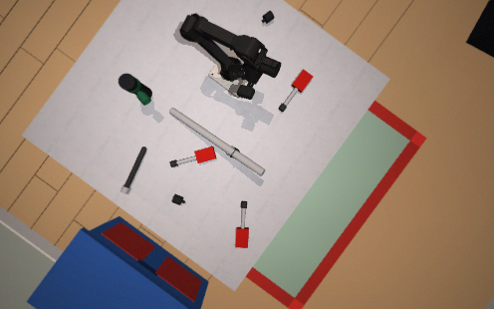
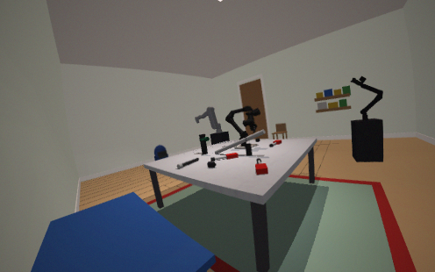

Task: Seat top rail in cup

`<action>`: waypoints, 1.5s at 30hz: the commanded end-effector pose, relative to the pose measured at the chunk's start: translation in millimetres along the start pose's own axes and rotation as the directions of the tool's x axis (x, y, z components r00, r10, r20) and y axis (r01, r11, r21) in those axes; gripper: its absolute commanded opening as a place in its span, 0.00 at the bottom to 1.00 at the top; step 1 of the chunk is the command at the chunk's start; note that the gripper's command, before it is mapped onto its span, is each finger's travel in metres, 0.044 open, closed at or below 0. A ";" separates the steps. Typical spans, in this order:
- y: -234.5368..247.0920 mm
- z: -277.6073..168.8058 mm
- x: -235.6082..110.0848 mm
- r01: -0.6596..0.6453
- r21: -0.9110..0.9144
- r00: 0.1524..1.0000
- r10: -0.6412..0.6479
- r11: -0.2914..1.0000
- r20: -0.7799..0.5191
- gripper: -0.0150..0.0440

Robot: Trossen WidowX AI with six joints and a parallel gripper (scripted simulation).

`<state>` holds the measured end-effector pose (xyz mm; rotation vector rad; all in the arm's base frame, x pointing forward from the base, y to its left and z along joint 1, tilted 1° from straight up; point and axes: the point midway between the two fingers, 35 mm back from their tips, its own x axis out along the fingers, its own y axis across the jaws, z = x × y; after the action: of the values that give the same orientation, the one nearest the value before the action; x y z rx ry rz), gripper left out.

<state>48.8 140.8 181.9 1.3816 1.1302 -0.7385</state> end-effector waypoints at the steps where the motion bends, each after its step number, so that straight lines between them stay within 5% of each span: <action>1: 1.0 -0.1 0.1 0.000 -0.005 1.000 0.000 1.000 0.001 0.98; 17: 113.2 26.1 7.3 0.034 -0.482 0.995 0.016 0.876 0.101 1.00; 45: 224.2 215.8 -24.5 0.239 -0.898 0.946 0.122 0.369 0.302 1.00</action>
<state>264.7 8.9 237.2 0.3819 1.0862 -0.2689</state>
